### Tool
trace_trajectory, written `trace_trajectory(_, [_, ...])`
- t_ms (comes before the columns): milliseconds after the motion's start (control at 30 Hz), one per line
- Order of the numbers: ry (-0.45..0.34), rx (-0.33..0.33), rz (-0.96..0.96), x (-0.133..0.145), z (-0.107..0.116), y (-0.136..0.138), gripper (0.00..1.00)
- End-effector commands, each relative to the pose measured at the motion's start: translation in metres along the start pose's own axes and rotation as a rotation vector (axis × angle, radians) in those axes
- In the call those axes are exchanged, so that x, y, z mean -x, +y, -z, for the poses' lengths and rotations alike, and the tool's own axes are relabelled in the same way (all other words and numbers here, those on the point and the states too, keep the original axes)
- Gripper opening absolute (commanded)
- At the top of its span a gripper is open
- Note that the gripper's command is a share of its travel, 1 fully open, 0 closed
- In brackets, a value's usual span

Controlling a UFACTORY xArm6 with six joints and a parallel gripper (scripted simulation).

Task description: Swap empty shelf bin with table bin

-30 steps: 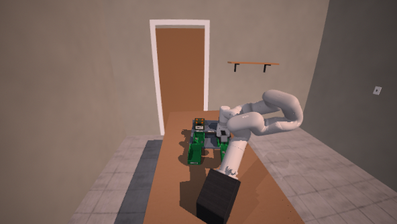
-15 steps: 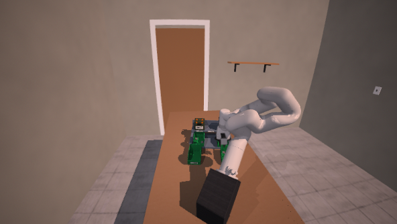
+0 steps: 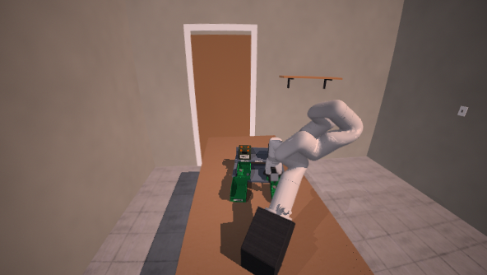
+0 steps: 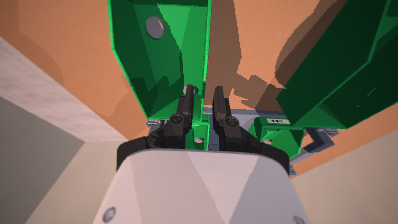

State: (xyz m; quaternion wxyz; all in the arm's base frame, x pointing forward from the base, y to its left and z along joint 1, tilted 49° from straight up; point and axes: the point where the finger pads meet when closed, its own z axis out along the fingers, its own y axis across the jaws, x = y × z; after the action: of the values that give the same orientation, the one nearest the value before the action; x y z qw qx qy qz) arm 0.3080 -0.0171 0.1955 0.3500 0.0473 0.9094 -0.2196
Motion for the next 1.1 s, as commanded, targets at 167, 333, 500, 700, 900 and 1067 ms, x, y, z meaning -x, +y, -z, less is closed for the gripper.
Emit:
trace_trajectory(167, [-0.003, 0.001, -0.001, 0.0022, -0.0104, 0.0004, 0.26])
trace_trajectory(333, [-0.003, 0.001, -0.001, 0.0021, -0.0112, 0.0004, 0.26])
trace_trajectory(500, [-0.003, 0.001, -0.001, 0.0021, -0.0114, 0.0004, 0.26])
trace_trajectory(700, [-0.003, 0.001, -0.001, 0.0021, -0.0114, 0.0004, 0.26])
trace_trajectory(900, [-0.003, 0.001, -0.001, 0.0022, -0.0114, 0.0004, 0.26])
trace_trajectory(1067, [-0.003, 0.001, -0.001, 0.0025, -0.0114, 0.0004, 0.26])
